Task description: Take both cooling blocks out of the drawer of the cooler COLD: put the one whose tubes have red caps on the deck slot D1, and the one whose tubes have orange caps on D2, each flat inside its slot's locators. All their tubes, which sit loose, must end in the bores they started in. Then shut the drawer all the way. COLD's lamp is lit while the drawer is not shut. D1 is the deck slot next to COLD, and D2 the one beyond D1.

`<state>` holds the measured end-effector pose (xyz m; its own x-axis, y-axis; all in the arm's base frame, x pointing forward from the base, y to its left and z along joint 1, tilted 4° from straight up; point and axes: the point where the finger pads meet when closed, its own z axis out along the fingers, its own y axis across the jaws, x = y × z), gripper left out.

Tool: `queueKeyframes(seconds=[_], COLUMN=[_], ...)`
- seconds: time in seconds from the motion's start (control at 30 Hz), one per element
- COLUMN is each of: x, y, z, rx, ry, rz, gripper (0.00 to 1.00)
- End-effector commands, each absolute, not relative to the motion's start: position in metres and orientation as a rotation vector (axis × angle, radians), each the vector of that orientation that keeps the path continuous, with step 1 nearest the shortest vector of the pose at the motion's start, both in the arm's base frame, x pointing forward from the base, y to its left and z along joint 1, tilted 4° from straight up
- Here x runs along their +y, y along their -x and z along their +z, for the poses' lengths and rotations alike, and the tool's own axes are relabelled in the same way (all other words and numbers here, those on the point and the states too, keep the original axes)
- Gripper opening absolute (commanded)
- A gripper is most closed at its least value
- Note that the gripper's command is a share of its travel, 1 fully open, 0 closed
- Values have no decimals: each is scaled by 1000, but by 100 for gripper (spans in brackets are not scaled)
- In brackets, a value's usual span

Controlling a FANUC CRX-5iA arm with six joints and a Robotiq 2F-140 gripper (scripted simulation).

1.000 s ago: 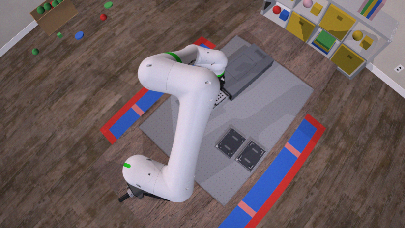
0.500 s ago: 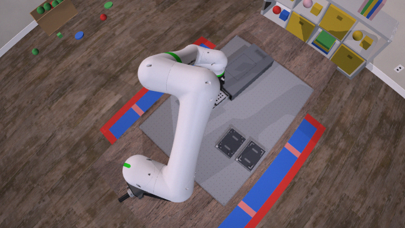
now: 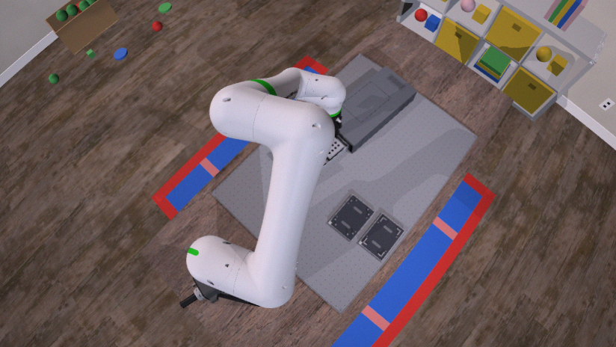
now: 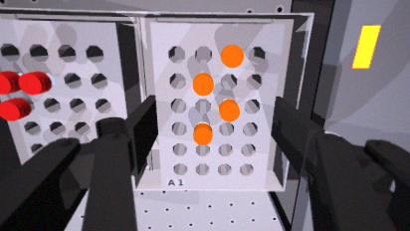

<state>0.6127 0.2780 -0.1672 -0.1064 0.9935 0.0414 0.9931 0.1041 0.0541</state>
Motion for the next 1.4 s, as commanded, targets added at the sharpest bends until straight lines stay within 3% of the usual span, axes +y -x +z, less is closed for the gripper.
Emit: queueKeyframes(seconds=[0.0, 0.63, 1.37], x=[278, 278, 278], y=[-613, -613, -613], z=[-166, -166, -166], rx=[2330, 2330, 2330], ry=[-2096, -2096, -2096], rz=[109, 109, 109], gripper=[36, 10, 10])
